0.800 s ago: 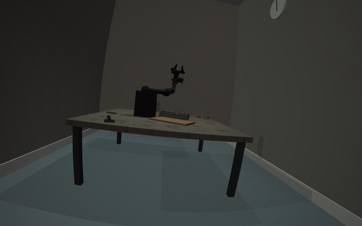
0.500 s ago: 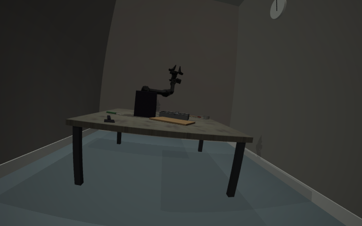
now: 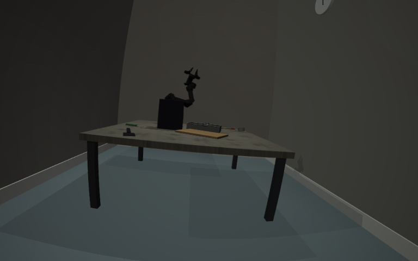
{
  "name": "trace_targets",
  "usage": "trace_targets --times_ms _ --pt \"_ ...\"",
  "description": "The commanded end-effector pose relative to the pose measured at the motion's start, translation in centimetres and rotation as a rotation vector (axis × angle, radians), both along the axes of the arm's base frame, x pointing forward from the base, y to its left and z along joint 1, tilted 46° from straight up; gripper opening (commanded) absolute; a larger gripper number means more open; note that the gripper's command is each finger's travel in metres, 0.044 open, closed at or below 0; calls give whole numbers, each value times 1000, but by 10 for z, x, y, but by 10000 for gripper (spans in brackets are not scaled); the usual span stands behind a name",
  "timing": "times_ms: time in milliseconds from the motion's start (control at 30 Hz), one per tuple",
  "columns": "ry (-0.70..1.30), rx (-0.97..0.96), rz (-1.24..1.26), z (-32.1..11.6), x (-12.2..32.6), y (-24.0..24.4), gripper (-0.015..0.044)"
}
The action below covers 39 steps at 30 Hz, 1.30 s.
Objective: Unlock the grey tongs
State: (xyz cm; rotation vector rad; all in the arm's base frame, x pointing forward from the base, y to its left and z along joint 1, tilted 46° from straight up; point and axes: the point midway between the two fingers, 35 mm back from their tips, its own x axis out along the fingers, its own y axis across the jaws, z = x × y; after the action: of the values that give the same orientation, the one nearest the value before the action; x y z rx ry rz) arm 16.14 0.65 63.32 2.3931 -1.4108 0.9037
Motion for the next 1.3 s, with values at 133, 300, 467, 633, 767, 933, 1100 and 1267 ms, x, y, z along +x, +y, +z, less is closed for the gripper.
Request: trace_targets --times_ms 133,300,467,633,767,933,1100,1267 --pt "-271 145 275 0 -58 -32 260" --pt "-408 288 454 -9 -82 -73 260" --pt "-529 477 652 -28 -83 -120 260" --pt "-626 688 833 -53 -64 -161 260" --pt "-688 850 946 -75 -40 -184 260" --pt "-735 1095 1075 -112 5 -205 260" --pt "-741 1333 1173 -151 56 -205 260" --pt "-709 1595 1231 -196 109 -186 260"
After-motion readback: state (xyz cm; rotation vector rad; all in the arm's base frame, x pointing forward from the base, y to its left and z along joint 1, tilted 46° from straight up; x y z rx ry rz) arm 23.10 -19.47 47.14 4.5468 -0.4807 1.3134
